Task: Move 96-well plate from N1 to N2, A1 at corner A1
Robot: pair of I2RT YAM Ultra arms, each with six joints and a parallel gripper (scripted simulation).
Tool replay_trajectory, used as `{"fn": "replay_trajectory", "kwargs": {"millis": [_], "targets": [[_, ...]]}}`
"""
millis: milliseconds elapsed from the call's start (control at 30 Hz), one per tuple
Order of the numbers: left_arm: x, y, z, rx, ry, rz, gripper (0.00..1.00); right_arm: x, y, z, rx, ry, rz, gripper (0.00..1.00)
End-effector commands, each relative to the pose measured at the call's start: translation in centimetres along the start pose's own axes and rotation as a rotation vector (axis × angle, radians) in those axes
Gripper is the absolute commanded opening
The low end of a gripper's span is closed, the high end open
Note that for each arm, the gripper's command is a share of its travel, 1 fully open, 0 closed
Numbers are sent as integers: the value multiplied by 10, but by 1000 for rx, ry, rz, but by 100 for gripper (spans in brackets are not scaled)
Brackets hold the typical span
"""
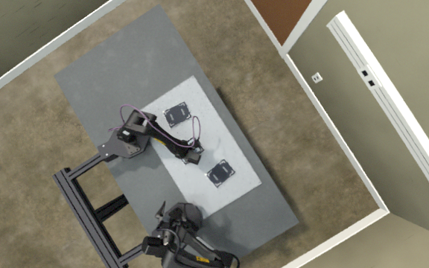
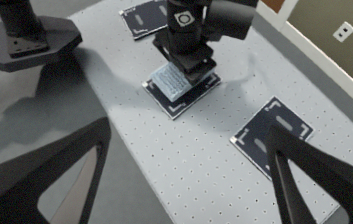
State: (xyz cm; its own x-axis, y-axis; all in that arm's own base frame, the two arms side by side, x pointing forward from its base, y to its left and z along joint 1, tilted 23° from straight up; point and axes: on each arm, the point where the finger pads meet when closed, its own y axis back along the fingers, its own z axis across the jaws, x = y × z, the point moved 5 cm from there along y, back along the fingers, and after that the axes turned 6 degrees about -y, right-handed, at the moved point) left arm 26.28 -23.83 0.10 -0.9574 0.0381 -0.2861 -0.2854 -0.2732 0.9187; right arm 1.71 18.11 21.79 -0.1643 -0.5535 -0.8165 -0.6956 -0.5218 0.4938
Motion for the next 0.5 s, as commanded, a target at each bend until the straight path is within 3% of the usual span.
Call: {"fn": "replay_trajectory", "kwargs": {"millis": [0,233,400,467], "targets": [[-11,12,13,26,-24,-34,80,-9,-4,21,-54,-47,0,100],[-27,11,91,34,-62,-18,80,-13,-56,83,-173,-82,24,100],[-35,10,139,32,-58,-13,80,1,-100,100,-199,8,56,100],[-35,10,139,32,-58,-13,80,1,-100,100,-199,8,56,100]]}}
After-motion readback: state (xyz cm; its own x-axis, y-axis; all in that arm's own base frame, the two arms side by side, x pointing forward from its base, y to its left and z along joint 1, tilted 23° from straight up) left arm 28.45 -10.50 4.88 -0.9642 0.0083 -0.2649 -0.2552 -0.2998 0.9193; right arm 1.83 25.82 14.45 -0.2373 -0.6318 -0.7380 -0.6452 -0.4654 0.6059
